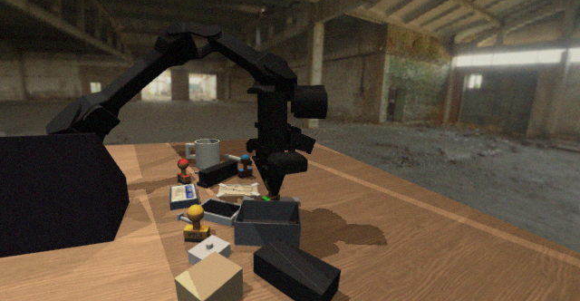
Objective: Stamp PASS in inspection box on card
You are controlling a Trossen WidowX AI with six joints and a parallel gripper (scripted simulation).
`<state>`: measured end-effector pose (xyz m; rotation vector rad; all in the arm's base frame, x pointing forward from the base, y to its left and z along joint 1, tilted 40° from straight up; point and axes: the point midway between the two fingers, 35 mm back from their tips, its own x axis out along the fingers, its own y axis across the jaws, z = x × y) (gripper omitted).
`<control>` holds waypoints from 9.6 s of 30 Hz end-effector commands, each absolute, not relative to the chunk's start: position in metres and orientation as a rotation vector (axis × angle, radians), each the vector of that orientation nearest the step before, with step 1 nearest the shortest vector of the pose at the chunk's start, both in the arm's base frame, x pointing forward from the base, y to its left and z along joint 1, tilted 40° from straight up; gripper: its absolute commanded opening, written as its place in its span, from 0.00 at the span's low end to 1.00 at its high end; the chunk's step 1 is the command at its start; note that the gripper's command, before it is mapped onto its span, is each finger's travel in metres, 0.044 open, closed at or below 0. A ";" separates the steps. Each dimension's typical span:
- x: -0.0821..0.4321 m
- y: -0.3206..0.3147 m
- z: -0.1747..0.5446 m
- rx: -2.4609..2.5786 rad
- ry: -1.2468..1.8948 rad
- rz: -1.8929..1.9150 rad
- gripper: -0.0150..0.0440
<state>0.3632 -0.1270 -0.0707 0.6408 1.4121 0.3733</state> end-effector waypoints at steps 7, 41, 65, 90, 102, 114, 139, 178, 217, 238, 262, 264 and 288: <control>0.362 -0.131 -0.066 0.630 1.411 0.368 0.25; 0.360 -0.141 -0.053 0.618 1.406 0.349 0.25; 0.358 -0.148 -0.043 0.610 1.404 0.336 0.25; 0.355 -0.155 -0.033 0.601 1.401 0.322 0.25; 0.321 -0.144 -0.024 0.601 1.403 0.321 0.25; 0.281 -0.127 -0.017 0.603 1.406 0.320 0.25; 0.260 -0.110 -0.023 0.603 1.407 0.318 0.25; 0.264 -0.093 -0.042 0.601 1.405 0.316 0.25; 0.265 -0.081 -0.056 0.596 1.401 0.320 0.25; 0.266 -0.079 -0.058 0.596 1.401 0.320 0.25; 0.266 -0.079 -0.058 0.596 1.401 0.320 0.25; 0.266 -0.080 -0.057 0.596 1.401 0.320 0.25; 0.264 -0.091 -0.044 0.595 1.401 0.319 0.25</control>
